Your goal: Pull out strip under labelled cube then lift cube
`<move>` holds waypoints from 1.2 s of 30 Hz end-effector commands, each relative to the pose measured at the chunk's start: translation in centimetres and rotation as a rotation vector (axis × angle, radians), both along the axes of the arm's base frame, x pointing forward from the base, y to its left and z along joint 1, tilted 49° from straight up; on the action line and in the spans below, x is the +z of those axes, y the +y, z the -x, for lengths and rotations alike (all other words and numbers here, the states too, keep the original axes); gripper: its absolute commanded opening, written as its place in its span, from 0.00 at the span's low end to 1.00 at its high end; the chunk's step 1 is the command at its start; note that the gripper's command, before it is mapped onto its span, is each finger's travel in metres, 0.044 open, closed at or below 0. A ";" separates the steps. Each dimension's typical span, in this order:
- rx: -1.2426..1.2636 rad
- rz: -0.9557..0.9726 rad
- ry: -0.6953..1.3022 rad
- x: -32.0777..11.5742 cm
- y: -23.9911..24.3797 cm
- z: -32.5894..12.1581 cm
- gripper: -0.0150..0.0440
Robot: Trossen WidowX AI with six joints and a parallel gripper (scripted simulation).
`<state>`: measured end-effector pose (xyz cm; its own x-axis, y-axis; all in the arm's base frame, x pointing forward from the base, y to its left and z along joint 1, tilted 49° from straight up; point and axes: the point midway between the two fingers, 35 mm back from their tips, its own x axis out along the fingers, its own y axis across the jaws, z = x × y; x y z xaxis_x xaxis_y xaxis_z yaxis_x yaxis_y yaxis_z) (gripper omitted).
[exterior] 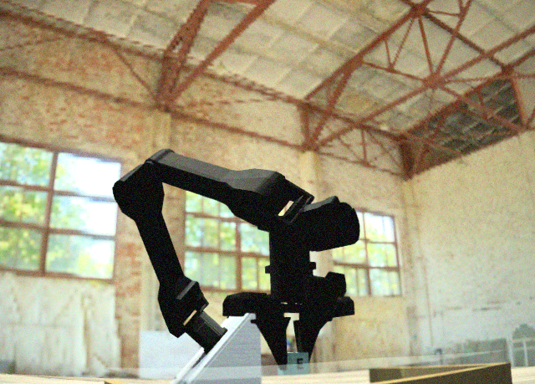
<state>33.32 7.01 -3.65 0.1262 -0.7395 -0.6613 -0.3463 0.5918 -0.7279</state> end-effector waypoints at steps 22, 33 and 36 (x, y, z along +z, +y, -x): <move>-0.005 -0.007 -0.001 2.9 1.9 4.3 0.25; -0.005 -0.007 -0.001 2.9 1.9 4.3 0.25; -0.005 -0.007 -0.001 2.9 1.9 4.3 0.25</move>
<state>29.03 8.80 -0.84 0.1234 -0.7404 -0.6608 -0.3479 0.5913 -0.7275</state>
